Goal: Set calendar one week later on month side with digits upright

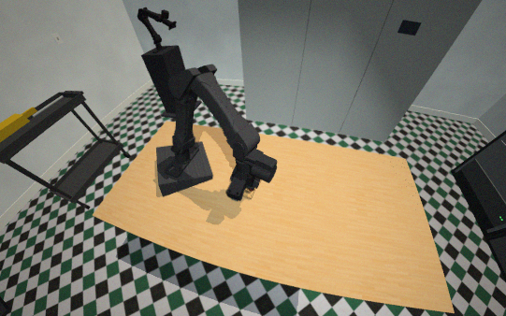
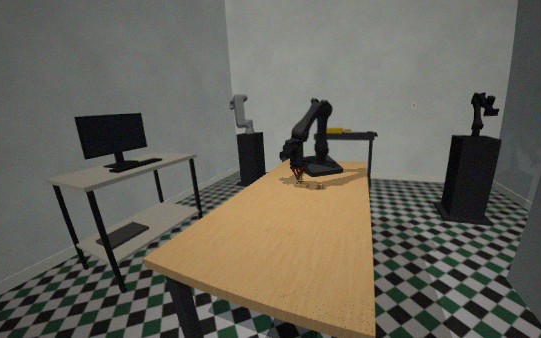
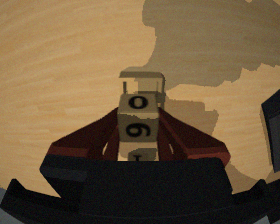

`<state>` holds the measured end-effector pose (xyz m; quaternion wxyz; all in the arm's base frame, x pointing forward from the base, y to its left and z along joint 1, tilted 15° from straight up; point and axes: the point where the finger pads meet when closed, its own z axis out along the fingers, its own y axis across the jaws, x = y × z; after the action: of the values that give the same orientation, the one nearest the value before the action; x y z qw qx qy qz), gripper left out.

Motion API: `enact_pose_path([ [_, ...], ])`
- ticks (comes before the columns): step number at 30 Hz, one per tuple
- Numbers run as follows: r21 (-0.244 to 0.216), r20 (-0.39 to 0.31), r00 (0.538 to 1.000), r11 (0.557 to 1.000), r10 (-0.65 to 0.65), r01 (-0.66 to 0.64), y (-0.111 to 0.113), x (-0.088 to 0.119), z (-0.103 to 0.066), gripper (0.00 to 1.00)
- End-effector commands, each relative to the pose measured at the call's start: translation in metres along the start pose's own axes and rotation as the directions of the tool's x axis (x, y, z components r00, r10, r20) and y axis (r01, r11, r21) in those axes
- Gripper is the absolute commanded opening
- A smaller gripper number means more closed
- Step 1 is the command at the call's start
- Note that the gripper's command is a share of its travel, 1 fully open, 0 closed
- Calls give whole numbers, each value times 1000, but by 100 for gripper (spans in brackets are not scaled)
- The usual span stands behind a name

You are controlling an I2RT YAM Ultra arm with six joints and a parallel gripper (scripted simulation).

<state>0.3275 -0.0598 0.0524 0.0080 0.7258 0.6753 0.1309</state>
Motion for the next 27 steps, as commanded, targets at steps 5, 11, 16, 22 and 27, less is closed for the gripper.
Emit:
enact_pose_path([
  [5, -8, 8, 1000, 1000, 0, 0, 0, -1, -55, 26],
  [11, -8, 8, 1000, 1000, 0, 0, 0, -1, -73, 26],
  [16, -8, 8, 1000, 1000, 0, 0, 0, -1, -75, 26],
  [22, -8, 8, 1000, 1000, 0, 0, 0, -1, -75, 26],
  [27, -8, 8, 1000, 1000, -29, 29, 0, -2, -74, 26],
])
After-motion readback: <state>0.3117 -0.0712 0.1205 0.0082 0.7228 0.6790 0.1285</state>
